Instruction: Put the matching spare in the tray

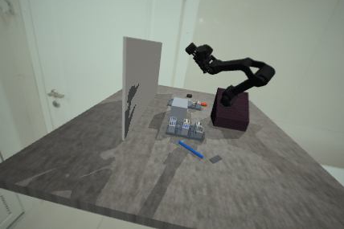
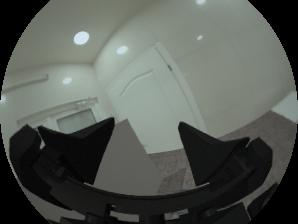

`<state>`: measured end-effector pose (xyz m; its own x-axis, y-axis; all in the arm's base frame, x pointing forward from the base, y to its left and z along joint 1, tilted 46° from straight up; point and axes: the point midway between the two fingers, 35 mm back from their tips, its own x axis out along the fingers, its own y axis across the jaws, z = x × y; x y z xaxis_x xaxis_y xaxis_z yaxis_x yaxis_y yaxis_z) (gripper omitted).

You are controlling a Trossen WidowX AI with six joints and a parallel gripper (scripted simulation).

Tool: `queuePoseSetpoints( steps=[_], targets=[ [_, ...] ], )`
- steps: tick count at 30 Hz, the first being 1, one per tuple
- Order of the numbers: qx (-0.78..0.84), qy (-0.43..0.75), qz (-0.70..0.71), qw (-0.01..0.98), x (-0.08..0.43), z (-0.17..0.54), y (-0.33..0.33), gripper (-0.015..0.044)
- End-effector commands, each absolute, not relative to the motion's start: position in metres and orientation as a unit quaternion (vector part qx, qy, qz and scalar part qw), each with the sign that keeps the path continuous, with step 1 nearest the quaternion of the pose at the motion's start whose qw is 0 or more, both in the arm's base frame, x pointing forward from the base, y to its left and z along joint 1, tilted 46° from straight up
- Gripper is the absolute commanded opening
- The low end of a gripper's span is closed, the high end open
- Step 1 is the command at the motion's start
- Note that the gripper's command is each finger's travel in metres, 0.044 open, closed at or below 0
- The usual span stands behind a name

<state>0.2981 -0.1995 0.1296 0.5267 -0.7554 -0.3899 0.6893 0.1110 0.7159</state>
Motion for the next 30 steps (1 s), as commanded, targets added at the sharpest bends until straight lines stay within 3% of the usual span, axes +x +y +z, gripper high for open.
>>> queuePoseSetpoints(
  steps=[1,7,13,22,30],
  targets=[
    [0.457,-0.036,-0.485,0.744,0.298,0.13,-0.199,0.0426],
    [0.454,-0.027,-0.484,0.747,0.3,0.128,-0.199,0.044],
    [0.348,0.246,-0.402,0.81,0.35,0.091,-0.166,0.044],
    [0.206,0.582,-0.1,0.78,0.381,0.049,-0.083,0.044],
    [0.18,0.683,0.223,0.671,0.379,0.059,-0.006,0.044]
  ],
)
